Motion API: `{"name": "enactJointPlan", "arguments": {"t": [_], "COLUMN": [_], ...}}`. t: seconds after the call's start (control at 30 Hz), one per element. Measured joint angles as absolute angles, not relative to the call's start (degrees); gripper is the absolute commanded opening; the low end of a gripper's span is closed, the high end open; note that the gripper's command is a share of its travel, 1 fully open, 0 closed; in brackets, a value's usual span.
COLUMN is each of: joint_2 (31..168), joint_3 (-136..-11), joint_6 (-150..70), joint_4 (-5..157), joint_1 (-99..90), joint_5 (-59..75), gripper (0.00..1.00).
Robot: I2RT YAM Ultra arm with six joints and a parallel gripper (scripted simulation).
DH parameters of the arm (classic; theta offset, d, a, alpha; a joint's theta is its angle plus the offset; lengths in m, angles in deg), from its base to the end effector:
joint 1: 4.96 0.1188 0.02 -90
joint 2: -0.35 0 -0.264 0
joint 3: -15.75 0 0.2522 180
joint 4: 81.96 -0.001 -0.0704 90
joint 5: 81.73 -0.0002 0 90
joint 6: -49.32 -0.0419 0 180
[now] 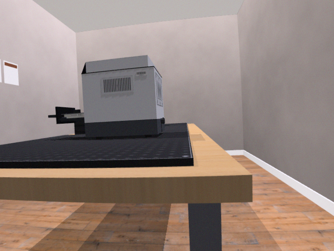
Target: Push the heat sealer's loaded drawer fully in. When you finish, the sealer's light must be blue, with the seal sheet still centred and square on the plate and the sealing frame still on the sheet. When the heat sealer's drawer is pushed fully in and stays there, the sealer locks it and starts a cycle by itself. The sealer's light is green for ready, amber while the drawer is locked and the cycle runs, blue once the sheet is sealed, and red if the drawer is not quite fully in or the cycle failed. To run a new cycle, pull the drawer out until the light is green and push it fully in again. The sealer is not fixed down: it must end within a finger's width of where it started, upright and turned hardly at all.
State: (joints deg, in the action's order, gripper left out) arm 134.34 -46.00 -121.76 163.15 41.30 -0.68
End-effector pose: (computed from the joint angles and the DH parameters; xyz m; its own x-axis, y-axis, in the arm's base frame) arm 0.2744 0.2788 0.0545 -0.6129 0.7710 -0.1729 -0.0093 0.2118 0.9773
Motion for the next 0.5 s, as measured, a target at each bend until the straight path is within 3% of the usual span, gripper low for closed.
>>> {"name": "enactJointPlan", "arguments": {"t": [0.5], "joint_2": [128.9], "joint_3": [-46.8], "joint_6": [-116.9], "joint_4": [156.5], "joint_1": [36.4], "joint_5": [-1.7], "gripper": [0.45]}}
